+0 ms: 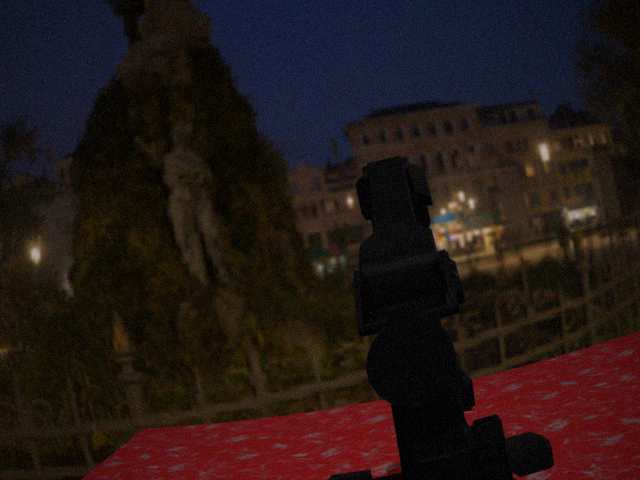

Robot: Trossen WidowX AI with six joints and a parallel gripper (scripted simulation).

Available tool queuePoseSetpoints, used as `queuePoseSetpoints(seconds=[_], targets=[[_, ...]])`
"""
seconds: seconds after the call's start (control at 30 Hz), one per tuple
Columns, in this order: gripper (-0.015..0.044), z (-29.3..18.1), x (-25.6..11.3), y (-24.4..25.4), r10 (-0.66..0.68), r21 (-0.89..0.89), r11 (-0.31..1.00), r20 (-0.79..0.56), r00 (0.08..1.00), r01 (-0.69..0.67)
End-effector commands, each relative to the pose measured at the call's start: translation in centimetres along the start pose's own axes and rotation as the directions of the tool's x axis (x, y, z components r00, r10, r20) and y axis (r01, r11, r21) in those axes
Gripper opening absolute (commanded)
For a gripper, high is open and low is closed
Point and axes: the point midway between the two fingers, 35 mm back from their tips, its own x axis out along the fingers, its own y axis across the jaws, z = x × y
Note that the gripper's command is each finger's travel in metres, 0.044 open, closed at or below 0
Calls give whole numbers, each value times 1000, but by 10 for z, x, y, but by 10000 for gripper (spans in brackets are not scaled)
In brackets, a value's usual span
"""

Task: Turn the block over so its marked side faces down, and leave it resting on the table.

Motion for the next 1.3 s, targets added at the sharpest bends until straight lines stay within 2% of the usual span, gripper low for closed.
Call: queuePoseSetpoints(seconds=[0.0,0.47,0.73,1.27], targets=[[0,1,-2,0,5,-3,1000,76,997,-5],[0,-5,-4,1,1,-11,1000,283,959,2],[0,-5,-2,0,1,-11,1000,303,953,2],[0,1,27,-1,5,-4,1000,536,844,-3]])
